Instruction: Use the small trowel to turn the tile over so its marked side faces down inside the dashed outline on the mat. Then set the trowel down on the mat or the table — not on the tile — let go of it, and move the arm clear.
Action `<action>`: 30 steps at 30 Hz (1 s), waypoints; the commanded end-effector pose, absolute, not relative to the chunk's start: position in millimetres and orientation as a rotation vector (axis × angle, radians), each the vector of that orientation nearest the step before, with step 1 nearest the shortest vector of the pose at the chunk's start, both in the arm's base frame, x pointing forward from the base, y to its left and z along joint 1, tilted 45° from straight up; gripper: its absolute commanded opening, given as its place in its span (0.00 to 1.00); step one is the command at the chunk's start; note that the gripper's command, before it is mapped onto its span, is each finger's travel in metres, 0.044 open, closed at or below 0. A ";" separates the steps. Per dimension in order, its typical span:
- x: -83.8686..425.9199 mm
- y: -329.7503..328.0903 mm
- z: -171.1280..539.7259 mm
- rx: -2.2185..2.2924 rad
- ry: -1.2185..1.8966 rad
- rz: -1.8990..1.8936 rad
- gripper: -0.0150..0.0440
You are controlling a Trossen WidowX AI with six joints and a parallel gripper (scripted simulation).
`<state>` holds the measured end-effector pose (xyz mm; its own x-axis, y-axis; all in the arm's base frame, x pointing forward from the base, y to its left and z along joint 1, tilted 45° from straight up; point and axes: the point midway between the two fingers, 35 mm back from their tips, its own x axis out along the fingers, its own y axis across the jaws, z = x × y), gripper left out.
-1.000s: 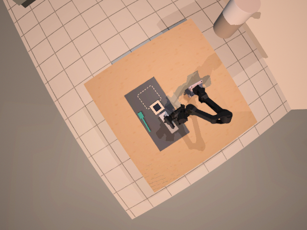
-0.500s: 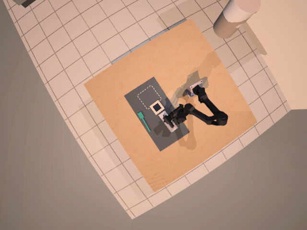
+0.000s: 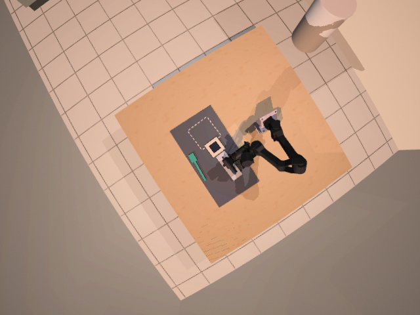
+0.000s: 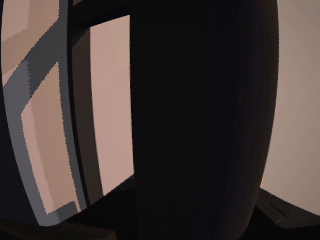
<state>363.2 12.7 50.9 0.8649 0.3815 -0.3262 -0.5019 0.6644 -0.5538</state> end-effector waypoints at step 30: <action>361.6 -22.9 16.6 -0.678 0.194 0.495 0.25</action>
